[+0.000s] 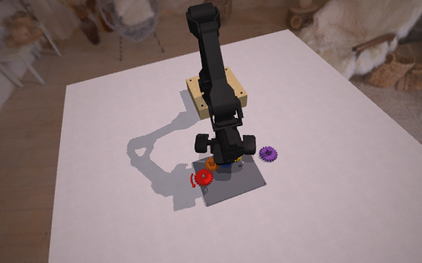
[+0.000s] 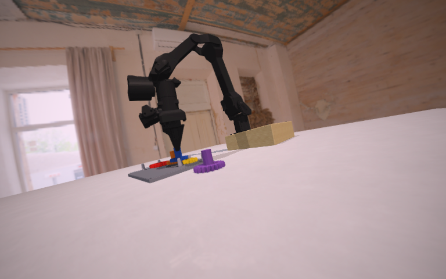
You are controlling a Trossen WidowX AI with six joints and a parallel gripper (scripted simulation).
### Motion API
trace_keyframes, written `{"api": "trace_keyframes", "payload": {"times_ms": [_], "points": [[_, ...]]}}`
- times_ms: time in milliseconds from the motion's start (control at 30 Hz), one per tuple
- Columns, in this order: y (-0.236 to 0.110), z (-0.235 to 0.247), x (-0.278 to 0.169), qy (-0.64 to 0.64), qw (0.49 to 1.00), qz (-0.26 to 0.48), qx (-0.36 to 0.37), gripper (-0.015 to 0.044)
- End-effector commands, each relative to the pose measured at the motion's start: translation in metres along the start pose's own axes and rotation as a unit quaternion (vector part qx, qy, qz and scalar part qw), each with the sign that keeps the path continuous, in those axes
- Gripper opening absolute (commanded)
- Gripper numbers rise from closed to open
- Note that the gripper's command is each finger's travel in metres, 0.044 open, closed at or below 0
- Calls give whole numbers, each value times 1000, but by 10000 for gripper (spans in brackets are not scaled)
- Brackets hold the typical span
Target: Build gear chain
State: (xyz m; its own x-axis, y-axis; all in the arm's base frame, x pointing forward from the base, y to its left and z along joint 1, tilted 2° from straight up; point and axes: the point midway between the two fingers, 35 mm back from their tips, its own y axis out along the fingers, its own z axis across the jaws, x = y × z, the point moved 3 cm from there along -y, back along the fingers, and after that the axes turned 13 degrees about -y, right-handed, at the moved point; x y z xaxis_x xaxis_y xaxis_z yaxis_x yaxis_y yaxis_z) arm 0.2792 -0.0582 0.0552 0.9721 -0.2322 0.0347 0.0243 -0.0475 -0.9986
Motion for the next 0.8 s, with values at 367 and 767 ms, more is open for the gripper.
{"api": "trace_keyframes", "payload": {"times_ms": [367,767], "points": [[1,1,0,-87,996,1,0,0],[4,0,0,-178,984,1,0,0]]}}
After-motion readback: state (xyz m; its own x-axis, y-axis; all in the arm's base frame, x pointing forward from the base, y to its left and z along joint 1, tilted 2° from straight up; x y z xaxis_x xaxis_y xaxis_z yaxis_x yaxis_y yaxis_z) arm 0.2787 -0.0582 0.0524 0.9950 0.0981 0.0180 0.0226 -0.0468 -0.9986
